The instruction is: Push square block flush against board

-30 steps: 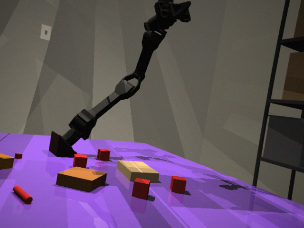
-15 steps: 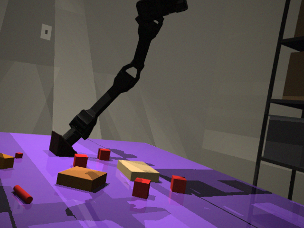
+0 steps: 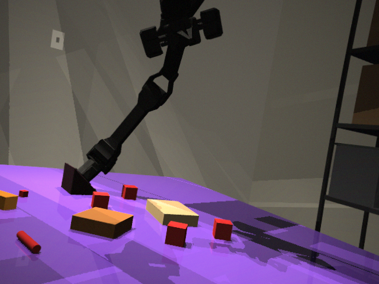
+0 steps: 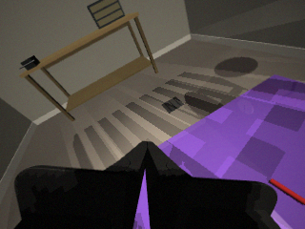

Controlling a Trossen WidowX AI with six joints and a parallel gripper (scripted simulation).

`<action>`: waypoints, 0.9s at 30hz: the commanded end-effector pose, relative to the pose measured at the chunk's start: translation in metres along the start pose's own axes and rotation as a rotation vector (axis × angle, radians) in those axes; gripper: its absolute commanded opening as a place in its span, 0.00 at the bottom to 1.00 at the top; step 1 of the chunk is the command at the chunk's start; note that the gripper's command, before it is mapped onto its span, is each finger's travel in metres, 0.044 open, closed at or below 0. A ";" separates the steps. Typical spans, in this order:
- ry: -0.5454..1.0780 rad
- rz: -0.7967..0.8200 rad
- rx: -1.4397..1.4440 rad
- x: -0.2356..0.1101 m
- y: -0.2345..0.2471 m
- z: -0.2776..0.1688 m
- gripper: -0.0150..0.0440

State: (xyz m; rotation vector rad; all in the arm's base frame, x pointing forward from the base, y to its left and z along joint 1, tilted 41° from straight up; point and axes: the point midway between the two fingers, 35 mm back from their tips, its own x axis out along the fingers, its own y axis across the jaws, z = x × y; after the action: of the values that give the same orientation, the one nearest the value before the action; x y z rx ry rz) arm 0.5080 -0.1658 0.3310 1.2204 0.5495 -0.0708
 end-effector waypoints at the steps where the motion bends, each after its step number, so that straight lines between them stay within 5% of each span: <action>1: 0.107 -0.095 0.007 0.037 -0.036 -0.019 0.25; 14: 0.458 -0.352 0.034 0.117 -0.145 -0.098 0.25; 27: 0.848 -0.568 0.067 0.150 -0.244 -0.196 0.25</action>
State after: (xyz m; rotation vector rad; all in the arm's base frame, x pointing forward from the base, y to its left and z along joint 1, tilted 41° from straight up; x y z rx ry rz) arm 0.4986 -0.0582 0.0381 1.1197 1.5111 -0.0683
